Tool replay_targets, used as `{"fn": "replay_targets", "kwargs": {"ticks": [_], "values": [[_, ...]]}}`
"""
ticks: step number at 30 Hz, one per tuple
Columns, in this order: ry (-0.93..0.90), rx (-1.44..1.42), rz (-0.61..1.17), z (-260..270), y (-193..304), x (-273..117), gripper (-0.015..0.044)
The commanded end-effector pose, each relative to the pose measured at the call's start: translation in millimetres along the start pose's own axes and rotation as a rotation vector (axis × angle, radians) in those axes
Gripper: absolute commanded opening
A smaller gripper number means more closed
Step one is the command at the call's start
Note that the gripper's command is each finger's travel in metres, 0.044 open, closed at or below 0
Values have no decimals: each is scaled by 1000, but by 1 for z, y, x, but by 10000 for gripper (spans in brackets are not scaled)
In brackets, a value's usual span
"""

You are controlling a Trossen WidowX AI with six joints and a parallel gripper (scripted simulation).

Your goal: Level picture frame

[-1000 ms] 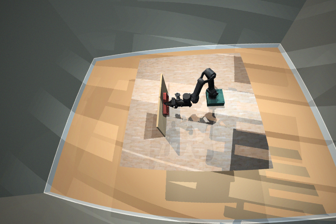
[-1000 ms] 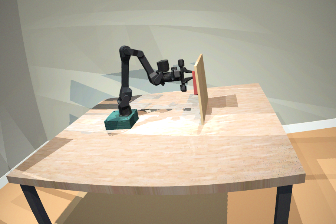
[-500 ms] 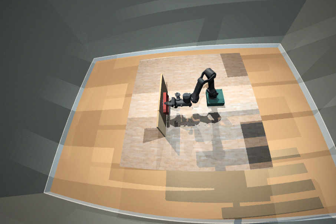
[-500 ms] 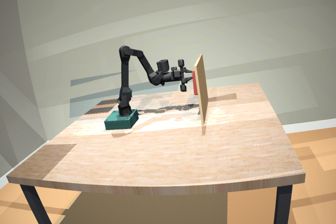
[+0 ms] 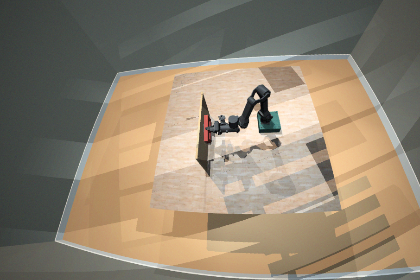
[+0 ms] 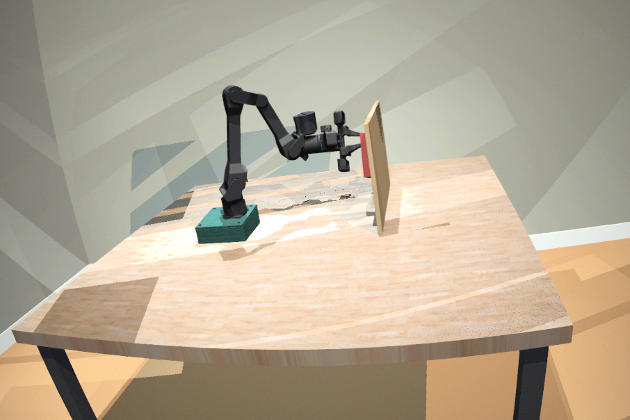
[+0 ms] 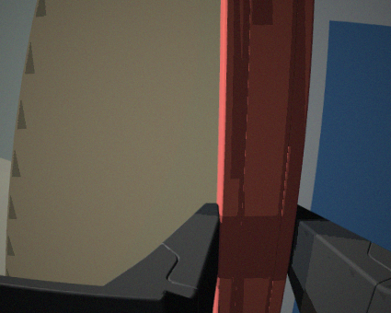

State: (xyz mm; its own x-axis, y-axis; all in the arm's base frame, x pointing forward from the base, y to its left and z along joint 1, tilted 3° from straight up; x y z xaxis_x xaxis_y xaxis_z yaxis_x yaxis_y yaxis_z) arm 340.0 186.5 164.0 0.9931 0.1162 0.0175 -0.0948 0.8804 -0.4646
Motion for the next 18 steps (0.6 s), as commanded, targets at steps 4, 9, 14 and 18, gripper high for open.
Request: {"fn": "replay_targets", "kwargs": {"ticks": [4,9,14,18], "values": [[-11,9,1,2,0,0,0],[-11,9,1,2,0,0,0],[-11,9,1,2,0,0,0],[-11,9,1,2,1,0,0]]}}
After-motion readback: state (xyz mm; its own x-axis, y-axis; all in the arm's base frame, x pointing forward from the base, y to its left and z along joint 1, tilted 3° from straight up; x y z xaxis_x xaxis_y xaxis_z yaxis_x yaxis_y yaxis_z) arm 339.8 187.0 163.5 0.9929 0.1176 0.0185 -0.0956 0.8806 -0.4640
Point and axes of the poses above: the point midway between the two fingers, 35 mm back from their tips, its own x axis out along the fingers, its own z axis across the jaws, y = z × x, the point moved 3 cm from there along -x, back along the fingers, and after that the axes turned 8 degrees about -x, right-handed, at the moved point
